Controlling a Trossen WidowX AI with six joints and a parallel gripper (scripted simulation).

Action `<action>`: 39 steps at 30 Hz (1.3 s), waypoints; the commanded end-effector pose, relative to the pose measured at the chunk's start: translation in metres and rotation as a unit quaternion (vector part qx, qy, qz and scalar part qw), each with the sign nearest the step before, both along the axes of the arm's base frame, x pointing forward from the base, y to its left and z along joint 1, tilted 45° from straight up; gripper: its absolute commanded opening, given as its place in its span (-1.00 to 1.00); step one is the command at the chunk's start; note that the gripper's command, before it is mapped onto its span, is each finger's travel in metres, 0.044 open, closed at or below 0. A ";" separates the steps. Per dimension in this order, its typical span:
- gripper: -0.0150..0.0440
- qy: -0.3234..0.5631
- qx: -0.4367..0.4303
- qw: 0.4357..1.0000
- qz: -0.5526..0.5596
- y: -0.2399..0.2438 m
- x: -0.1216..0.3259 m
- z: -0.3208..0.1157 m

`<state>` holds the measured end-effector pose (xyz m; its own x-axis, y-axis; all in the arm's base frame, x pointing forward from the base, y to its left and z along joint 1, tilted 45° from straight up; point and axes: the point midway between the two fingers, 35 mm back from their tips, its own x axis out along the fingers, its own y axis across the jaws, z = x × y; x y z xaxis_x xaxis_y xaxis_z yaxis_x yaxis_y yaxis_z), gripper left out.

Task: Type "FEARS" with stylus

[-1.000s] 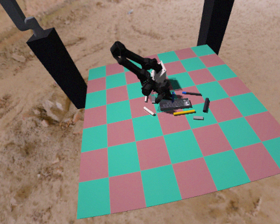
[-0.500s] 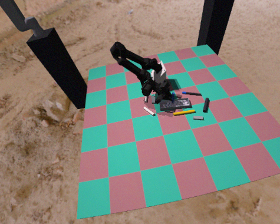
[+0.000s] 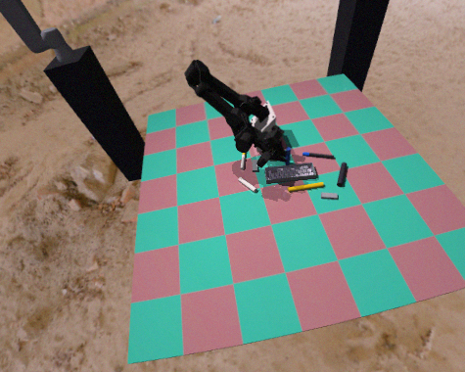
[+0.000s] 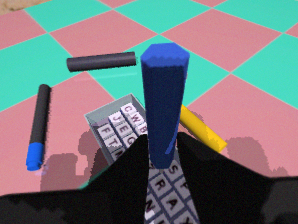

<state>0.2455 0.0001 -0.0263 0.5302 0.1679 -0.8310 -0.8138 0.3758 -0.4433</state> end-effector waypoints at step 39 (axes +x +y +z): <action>-0.22 0.000 -0.001 1.000 -0.003 -0.010 0.021 -0.013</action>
<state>0.2657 -0.0091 -0.0389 0.5293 0.1604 -0.8331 -0.8116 0.3818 -0.4422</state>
